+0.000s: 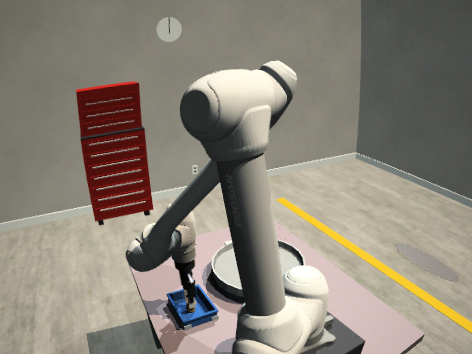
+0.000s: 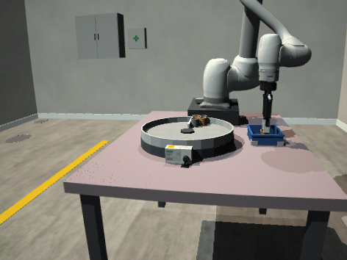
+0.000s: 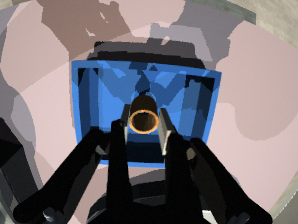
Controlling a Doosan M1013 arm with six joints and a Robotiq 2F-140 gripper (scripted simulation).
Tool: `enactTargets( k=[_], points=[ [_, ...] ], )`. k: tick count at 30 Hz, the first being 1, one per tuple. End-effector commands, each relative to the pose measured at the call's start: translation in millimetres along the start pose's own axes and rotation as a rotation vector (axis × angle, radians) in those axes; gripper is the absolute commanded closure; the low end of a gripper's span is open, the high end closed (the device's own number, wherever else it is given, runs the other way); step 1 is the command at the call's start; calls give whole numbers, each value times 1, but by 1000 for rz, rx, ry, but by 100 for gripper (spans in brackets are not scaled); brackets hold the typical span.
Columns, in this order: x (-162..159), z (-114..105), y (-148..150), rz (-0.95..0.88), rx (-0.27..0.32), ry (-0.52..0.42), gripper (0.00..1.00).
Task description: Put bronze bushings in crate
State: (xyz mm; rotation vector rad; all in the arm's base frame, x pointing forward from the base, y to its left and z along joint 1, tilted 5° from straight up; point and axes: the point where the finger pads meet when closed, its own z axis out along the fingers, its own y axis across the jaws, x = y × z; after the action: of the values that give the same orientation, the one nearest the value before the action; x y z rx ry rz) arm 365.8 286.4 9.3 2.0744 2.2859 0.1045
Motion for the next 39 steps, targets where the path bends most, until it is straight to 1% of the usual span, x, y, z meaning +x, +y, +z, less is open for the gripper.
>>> enactTargets(
  k=[1,16,39],
  points=[
    [0,1,0,0,0,0,100],
    [0,5,0,0,0,0,100],
    [0,5,0,0,0,0,100]
  ],
)
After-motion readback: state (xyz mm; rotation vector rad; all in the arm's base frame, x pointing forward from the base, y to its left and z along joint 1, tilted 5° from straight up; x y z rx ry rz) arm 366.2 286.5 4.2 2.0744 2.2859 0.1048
